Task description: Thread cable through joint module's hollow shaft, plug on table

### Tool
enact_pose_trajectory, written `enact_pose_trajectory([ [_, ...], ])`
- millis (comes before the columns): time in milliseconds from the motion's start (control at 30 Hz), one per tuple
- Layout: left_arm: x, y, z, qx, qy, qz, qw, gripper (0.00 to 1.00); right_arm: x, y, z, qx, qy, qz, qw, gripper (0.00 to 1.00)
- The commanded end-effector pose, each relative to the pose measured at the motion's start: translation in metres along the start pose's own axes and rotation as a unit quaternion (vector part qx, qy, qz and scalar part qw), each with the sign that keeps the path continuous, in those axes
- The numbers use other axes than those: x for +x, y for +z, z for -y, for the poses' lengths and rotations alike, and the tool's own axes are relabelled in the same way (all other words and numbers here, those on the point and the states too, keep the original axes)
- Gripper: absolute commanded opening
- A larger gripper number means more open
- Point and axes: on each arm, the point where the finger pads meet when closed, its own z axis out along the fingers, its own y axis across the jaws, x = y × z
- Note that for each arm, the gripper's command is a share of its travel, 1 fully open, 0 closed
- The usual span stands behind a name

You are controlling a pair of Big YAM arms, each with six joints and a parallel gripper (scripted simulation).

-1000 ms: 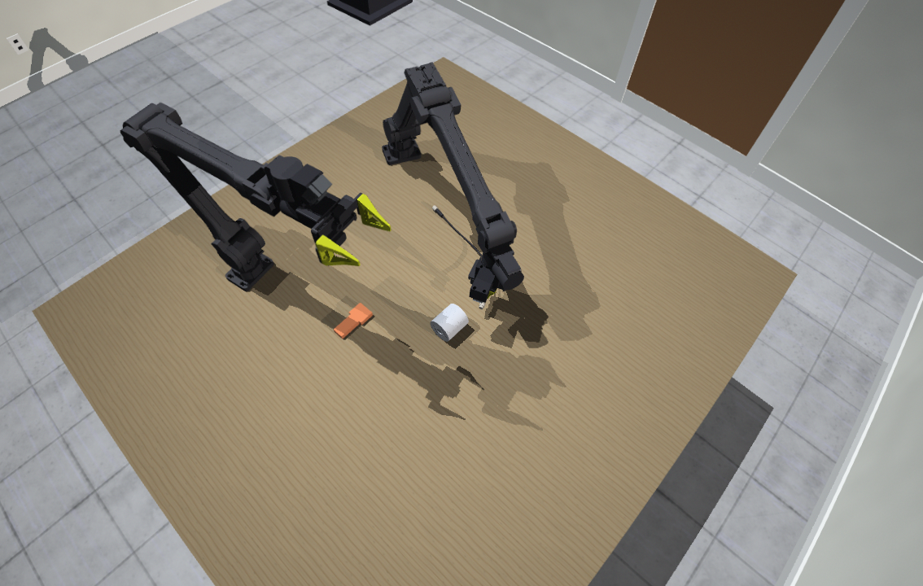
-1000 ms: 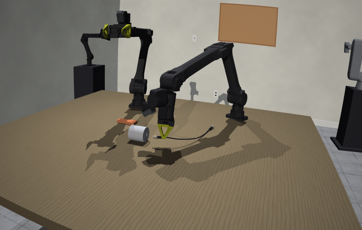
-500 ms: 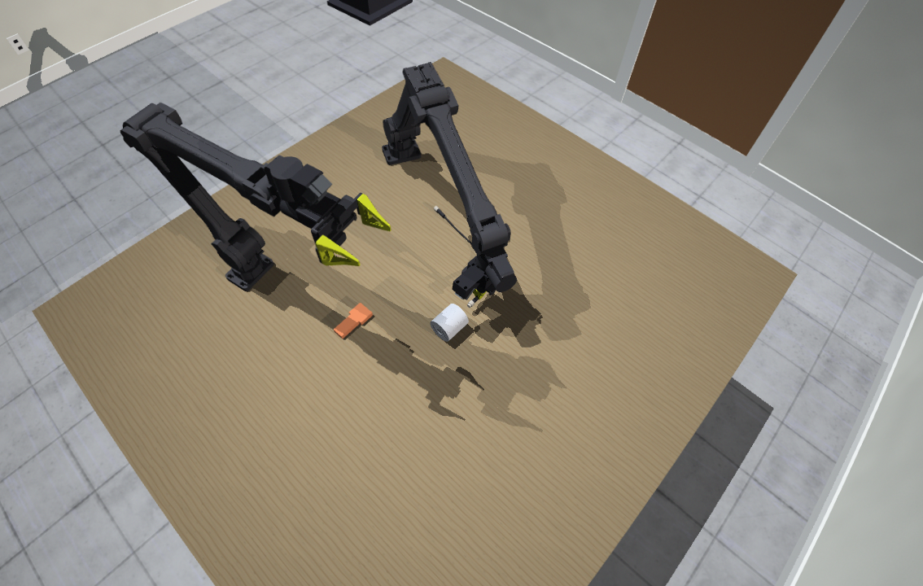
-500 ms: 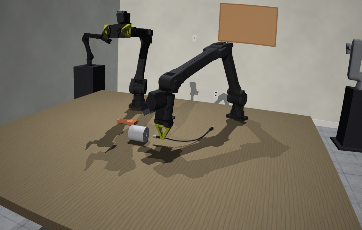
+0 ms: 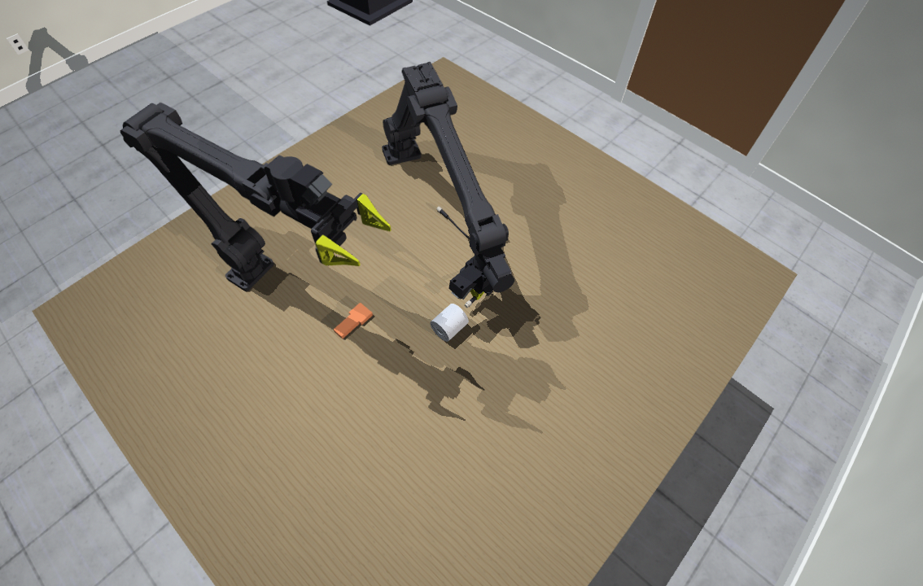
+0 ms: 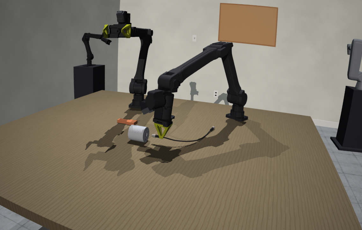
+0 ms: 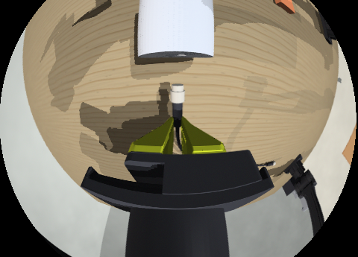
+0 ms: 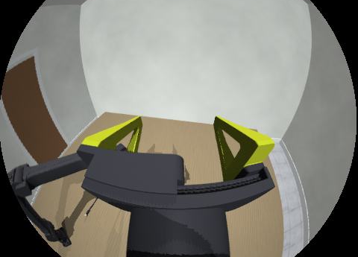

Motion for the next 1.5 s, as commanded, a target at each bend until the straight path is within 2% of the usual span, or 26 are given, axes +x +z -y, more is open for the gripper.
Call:
enact_pose_trajectory([
  [0,-0.025,-0.015,-0.019,-0.022,0.006,0.010,1.000,0.00,-0.024,0.002,0.006,0.006,0.004,0.017,1.000,0.96],
  [133,-0.018,-0.014,-0.022,-0.022,-0.001,0.009,1.000,0.00,-0.024,0.002,0.006,0.006,0.004,0.017,1.000,0.96],
  [167,-0.027,-0.013,-0.018,-0.021,0.005,0.008,1.000,0.00,-0.024,0.002,0.006,0.006,0.004,0.017,1.000,0.96],
  [533,-0.037,-0.011,-0.018,-0.020,0.007,0.007,1.000,0.00,-0.024,0.002,0.006,0.006,0.004,0.017,1.000,0.96],
  [633,-0.030,-0.012,-0.022,-0.021,0.000,0.007,1.000,0.00,-0.024,0.002,0.006,0.006,0.004,0.017,1.000,0.96],
  [900,-0.046,-0.010,-0.018,-0.020,0.007,0.007,1.000,0.00,-0.024,0.002,0.006,0.006,0.004,0.017,1.000,0.96],
  [1033,-0.047,-0.010,-0.019,-0.021,0.007,0.008,1.000,0.00,-0.024,0.002,0.006,0.006,0.004,0.017,1.000,0.96],
  [1100,-0.036,-0.012,-0.025,-0.022,0.000,0.008,1.000,0.00,-0.024,0.002,0.006,0.006,0.004,0.017,1.000,0.96],
  [1200,-0.034,-0.011,-0.020,-0.019,0.001,0.007,1.000,0.00,-0.024,0.002,0.006,0.006,0.004,0.017,1.000,0.96],
  [1233,-0.050,-0.012,-0.021,-0.022,0.000,0.006,1.000,0.00,-0.024,0.002,0.006,0.006,0.004,0.017,1.000,0.96],
  [1333,-0.040,-0.011,-0.023,-0.021,0.000,0.005,1.000,0.00,-0.024,0.002,0.006,0.006,0.004,0.017,1.000,0.96],
  [1467,-0.045,-0.012,-0.022,-0.022,0.003,0.007,1.000,0.00,-0.024,0.002,0.006,0.006,0.004,0.017,1.000,0.96],
])
